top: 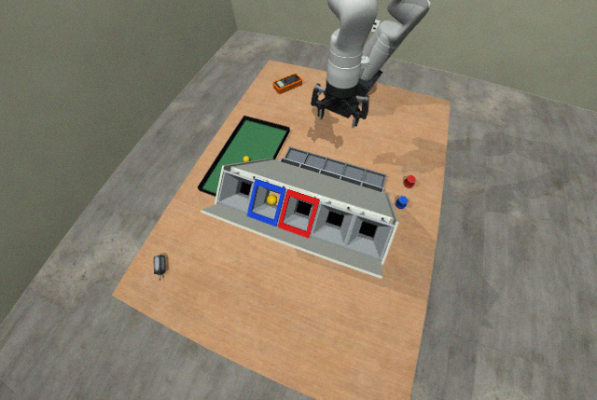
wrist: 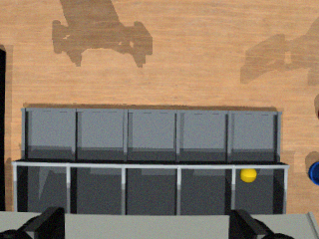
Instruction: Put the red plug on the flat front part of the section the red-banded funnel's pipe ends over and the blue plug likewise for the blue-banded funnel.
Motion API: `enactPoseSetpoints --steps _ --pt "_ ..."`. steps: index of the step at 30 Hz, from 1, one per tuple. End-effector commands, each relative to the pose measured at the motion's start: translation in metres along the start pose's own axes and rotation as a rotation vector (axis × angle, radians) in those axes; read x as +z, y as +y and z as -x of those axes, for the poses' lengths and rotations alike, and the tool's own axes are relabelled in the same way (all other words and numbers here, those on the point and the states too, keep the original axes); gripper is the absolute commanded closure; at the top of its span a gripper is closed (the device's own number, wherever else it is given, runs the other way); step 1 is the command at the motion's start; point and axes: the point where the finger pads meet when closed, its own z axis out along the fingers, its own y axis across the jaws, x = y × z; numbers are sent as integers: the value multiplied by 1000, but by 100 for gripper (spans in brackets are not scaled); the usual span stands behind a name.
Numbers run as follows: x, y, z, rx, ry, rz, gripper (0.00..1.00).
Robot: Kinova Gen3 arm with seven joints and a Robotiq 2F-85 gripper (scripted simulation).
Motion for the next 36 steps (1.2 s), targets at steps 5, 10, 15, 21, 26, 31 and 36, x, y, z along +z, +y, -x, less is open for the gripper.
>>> enactPoseSetpoints --steps 5,10,15,21,26,31,36 --pt "-1 0 0 0 -1 -1 0" --pt "-1 0 0 0 -1 -1 0" --pt "-1 0 0 0 -1 -1 0" --pt "-1 0 0 0 -1 -1 0" --pt "-1 0 0 0 -1 -1 0" --pt "-1 0 0 0 -1 -1 50" --pt "-1 0 0 0 -1 -1 50"
